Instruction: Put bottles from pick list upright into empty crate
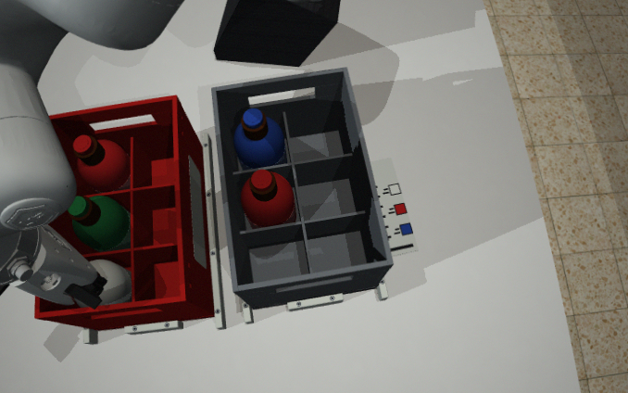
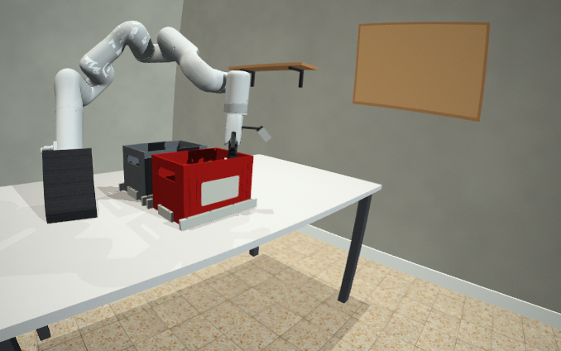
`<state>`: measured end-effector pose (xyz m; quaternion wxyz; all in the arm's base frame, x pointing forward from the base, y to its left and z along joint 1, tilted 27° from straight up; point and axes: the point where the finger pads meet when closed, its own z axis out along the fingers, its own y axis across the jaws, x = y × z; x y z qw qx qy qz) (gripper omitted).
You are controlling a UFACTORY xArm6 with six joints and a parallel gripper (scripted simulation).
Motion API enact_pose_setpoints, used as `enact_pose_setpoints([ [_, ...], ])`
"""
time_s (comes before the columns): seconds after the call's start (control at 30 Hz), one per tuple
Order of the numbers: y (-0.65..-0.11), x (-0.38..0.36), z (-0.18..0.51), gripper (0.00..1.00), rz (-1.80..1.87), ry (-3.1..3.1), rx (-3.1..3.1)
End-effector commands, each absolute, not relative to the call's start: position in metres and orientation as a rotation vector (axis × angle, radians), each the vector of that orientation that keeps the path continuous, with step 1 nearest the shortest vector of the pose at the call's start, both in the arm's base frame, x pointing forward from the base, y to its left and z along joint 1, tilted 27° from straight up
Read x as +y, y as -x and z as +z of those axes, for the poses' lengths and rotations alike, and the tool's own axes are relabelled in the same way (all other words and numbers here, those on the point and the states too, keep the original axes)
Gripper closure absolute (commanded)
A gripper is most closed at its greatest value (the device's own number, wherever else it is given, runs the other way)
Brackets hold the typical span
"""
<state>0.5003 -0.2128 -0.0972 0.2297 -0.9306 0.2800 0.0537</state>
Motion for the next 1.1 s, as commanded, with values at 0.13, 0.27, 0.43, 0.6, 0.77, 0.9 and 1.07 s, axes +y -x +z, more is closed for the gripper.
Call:
enact_pose_setpoints([
  [0.13, -0.502, -0.215, -0.095, 1.0, 0.14, 2.562, 0.771],
  [0.27, -0.502, -0.215, -0.095, 1.0, 0.14, 2.562, 0.771],
  [0.43, -0.502, -0.218, -0.089, 1.0, 0.14, 2.563, 0.771],
  [0.6, -0.502, -0.22, -0.085, 1.0, 0.14, 2.563, 0.771],
  [0.77, -0.501, -0.224, -0.077, 1.0, 0.14, 2.563, 0.771],
  [0.9, -0.501, -0.227, -0.071, 1.0, 0.14, 2.563, 0.771],
  [1.07, -0.501, -0.23, -0.065, 1.0, 0.14, 2.563, 0.771],
])
